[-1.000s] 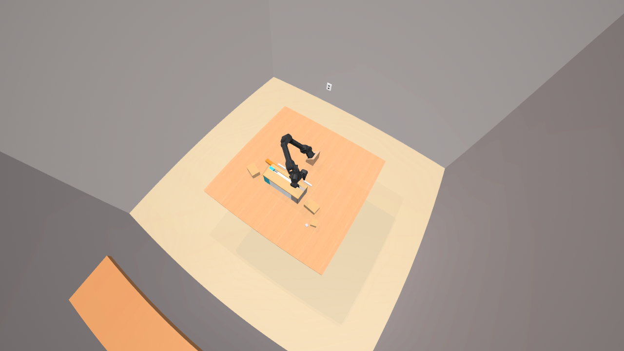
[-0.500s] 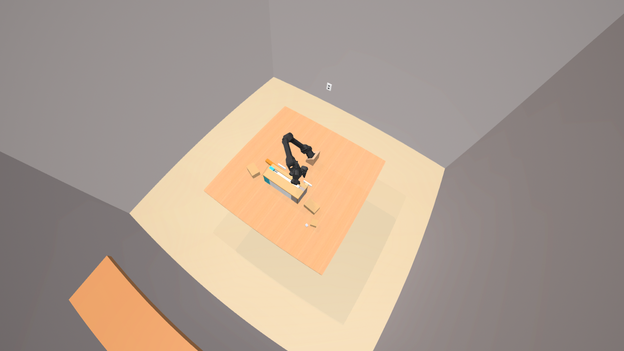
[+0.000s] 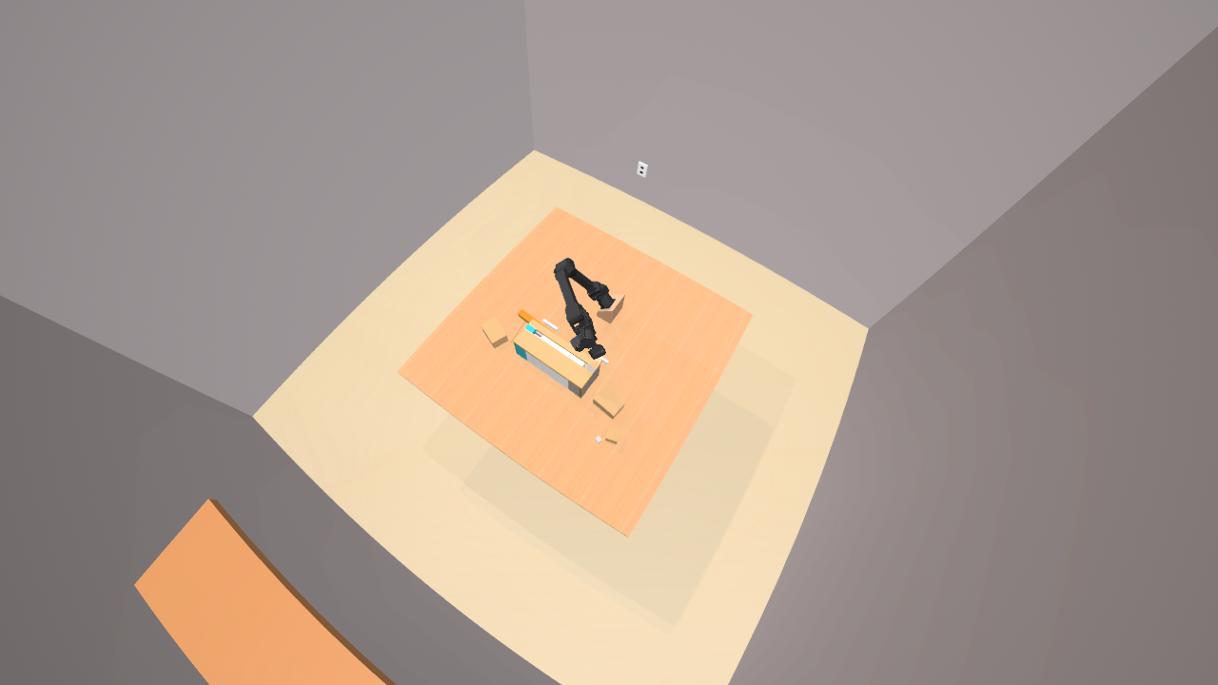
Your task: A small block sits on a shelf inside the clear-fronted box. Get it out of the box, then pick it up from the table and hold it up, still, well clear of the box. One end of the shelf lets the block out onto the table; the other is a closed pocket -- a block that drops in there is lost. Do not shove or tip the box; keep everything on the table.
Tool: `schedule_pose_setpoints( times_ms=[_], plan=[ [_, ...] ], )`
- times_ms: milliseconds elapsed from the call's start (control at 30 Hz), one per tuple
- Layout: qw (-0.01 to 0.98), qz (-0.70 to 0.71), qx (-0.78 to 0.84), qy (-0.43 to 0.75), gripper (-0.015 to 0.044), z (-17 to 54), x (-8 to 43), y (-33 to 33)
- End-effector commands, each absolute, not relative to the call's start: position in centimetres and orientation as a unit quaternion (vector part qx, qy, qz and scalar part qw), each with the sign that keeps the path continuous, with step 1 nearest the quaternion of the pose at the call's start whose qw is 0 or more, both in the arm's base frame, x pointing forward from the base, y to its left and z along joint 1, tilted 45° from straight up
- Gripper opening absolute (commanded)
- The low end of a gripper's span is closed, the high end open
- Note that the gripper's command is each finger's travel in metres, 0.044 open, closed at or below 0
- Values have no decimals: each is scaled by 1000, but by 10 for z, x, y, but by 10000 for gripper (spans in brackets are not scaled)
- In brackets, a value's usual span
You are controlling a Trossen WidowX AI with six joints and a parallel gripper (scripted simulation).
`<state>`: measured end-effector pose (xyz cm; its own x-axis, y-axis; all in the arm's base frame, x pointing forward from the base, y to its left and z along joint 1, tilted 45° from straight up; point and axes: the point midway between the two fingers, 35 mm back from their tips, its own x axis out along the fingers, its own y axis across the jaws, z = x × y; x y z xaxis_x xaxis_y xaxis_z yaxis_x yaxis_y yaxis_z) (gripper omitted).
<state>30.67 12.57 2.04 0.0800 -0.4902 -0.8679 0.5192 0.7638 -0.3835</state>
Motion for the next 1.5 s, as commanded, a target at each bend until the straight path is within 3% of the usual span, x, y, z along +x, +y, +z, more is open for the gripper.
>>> schedule_pose_setpoints(
  times_ms=[0,267,733,1267,1467],
  plan=[
    [689,-113,-306,647,285,14,298,132],
    [545,86,-546,630,285,12,292,136],
    [208,328,-771,505,285,9,284,143],
    [-260,495,-786,262,285,7,276,150],
    [-292,502,-777,243,285,7,275,150]
  ],
)
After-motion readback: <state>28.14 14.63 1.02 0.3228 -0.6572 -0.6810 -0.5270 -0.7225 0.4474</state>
